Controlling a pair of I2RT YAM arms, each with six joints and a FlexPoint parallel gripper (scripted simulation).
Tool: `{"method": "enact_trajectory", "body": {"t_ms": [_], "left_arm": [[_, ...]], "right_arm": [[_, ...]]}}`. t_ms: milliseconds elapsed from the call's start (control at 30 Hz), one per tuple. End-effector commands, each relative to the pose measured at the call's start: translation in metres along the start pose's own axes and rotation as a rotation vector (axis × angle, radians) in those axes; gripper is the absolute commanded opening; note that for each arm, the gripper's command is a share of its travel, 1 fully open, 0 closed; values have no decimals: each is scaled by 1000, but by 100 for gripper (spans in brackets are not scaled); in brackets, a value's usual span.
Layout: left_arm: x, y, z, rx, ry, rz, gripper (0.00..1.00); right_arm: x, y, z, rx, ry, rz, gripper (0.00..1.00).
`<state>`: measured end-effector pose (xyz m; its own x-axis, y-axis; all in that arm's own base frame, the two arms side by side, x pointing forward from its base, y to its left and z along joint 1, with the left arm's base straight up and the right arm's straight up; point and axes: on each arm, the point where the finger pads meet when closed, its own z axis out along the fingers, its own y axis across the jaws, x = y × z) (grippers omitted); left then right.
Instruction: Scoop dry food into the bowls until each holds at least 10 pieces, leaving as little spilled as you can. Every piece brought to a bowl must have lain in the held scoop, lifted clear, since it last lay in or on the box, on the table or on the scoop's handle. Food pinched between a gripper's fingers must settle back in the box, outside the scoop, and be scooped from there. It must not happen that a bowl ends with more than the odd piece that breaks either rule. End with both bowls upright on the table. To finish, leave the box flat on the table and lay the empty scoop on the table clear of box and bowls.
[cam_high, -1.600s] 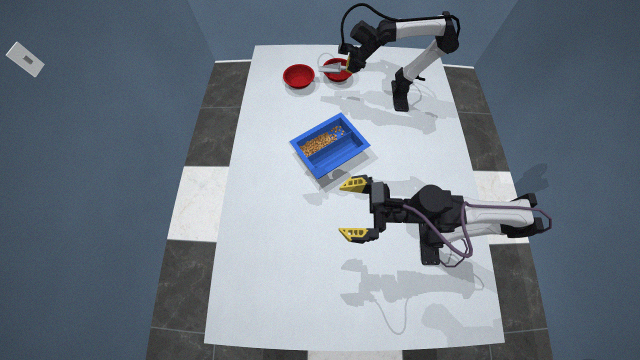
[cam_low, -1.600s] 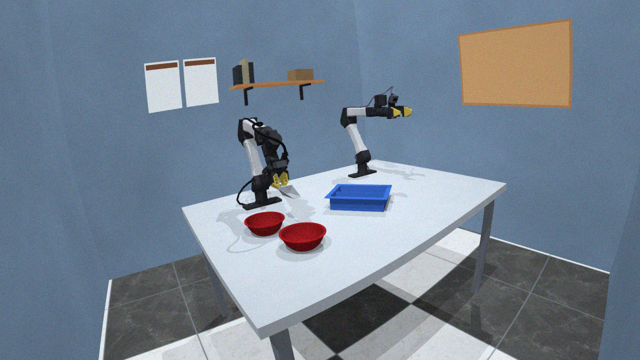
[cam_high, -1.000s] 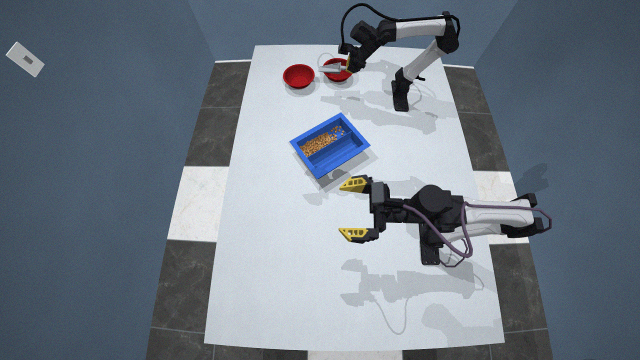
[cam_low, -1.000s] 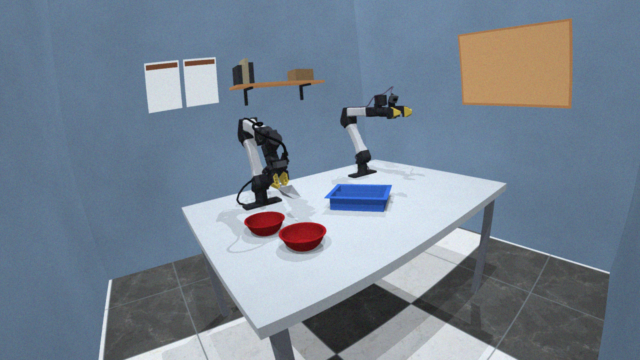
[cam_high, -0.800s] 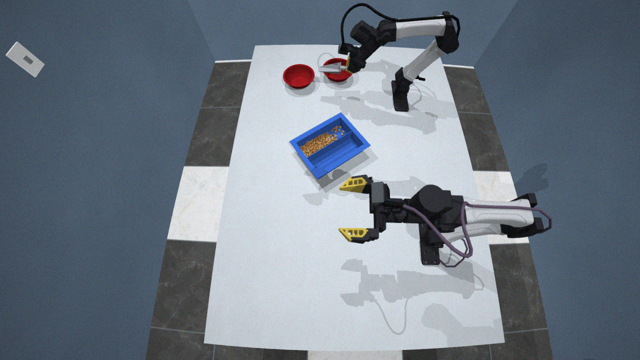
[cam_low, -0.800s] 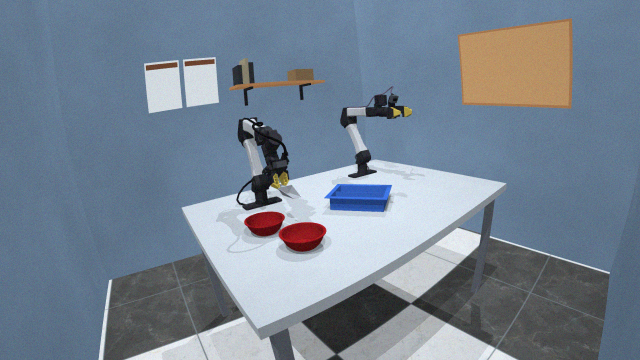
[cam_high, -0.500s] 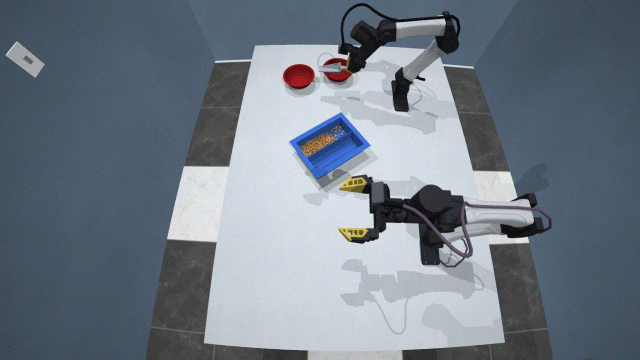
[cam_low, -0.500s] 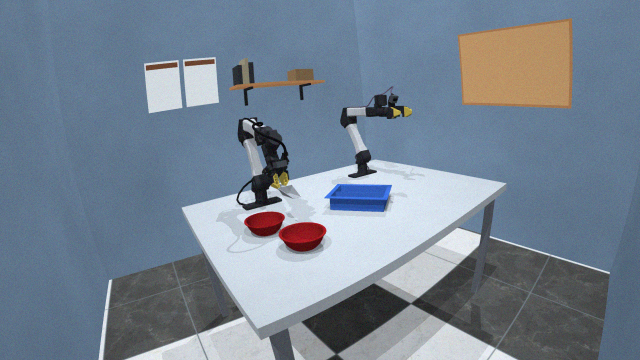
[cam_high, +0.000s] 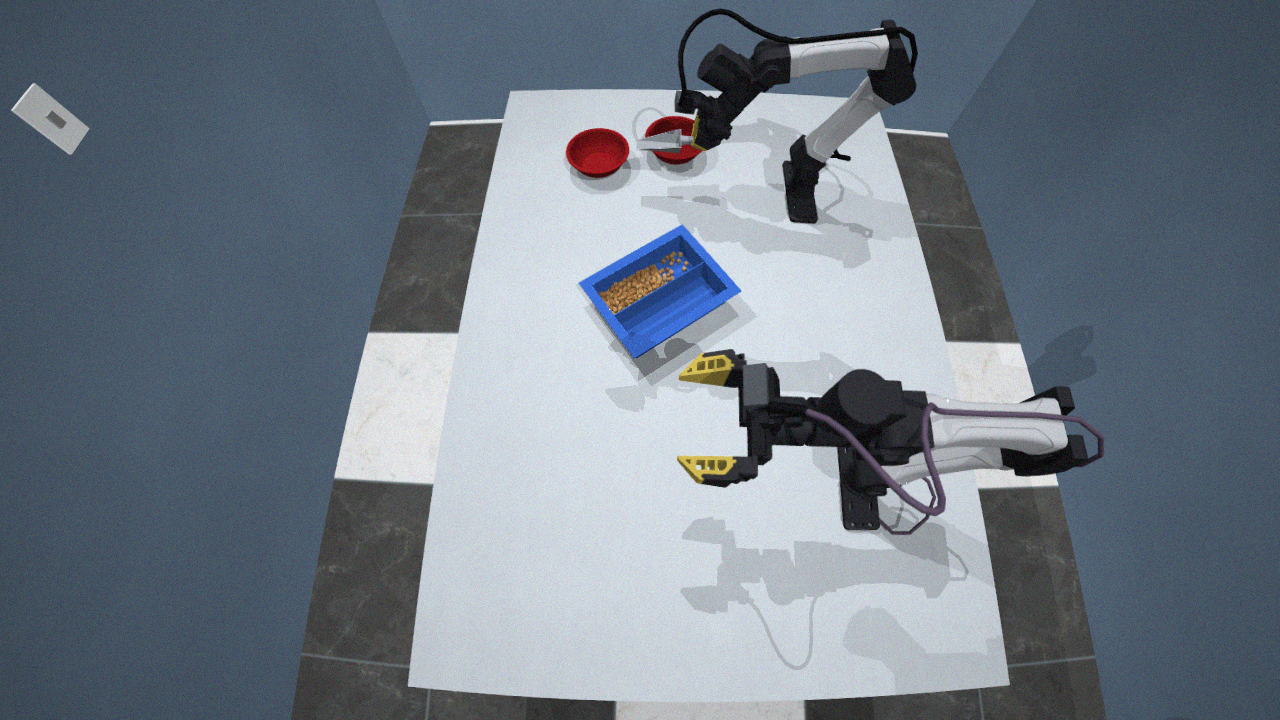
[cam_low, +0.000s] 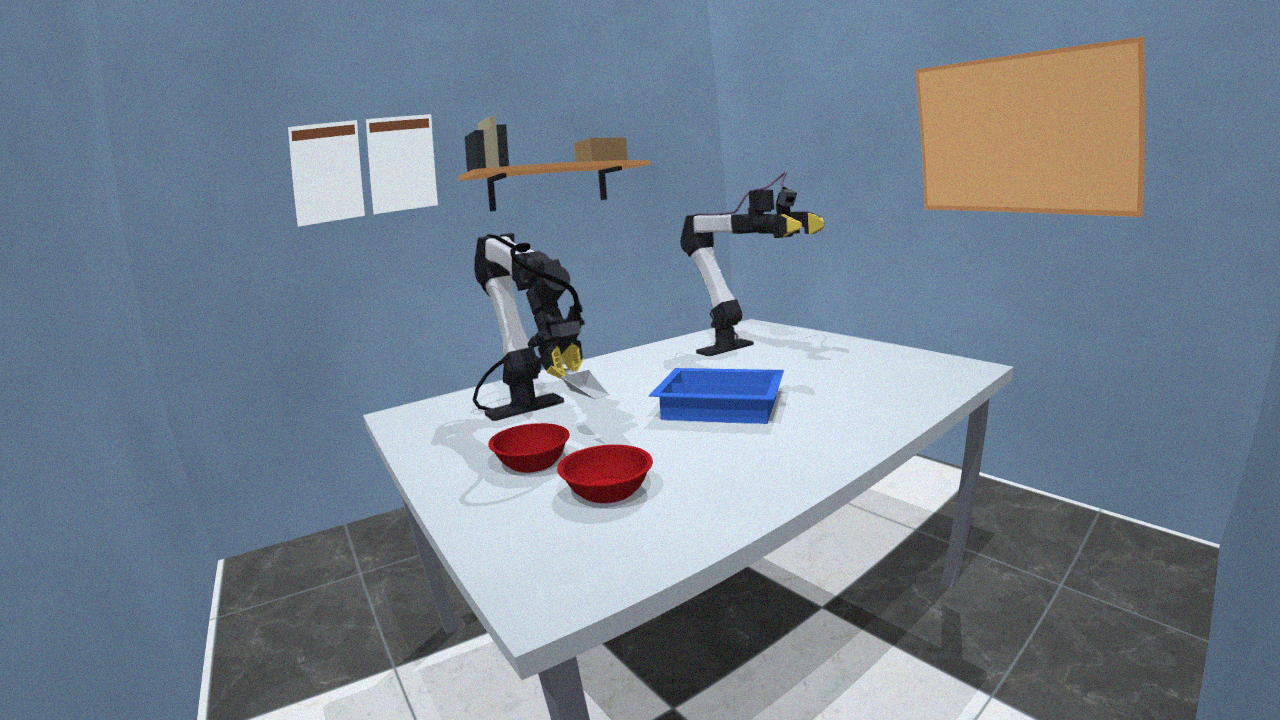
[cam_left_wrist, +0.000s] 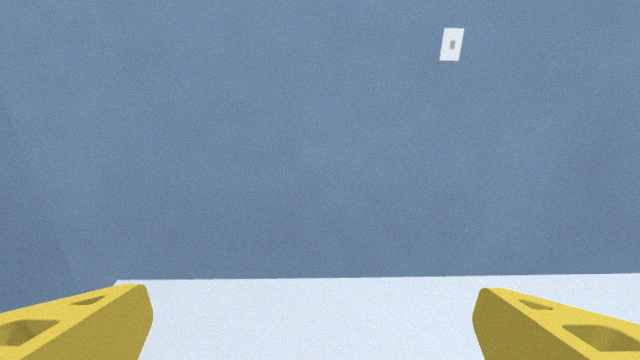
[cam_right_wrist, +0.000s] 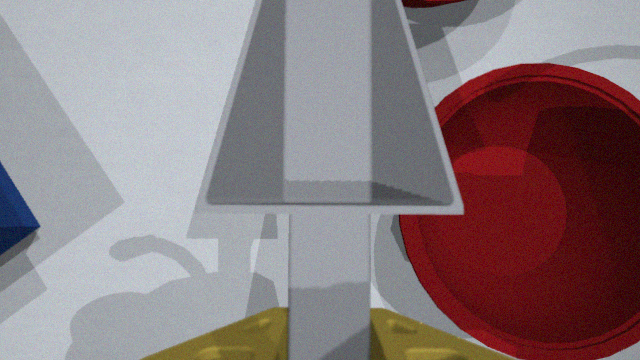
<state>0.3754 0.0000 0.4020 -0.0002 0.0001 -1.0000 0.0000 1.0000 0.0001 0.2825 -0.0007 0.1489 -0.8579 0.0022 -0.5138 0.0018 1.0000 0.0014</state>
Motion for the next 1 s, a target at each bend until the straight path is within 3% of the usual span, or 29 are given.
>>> {"method": "enact_trajectory", "body": {"t_ms": [0, 967], "left_arm": [[-5, 0, -1, 0, -13, -1, 100], [-5, 0, -1, 0, -13, -1, 100]], "right_arm": [[-11, 16, -8, -24, 6, -38, 0], [-2, 161, -18, -188, 225, -431, 0]]}}
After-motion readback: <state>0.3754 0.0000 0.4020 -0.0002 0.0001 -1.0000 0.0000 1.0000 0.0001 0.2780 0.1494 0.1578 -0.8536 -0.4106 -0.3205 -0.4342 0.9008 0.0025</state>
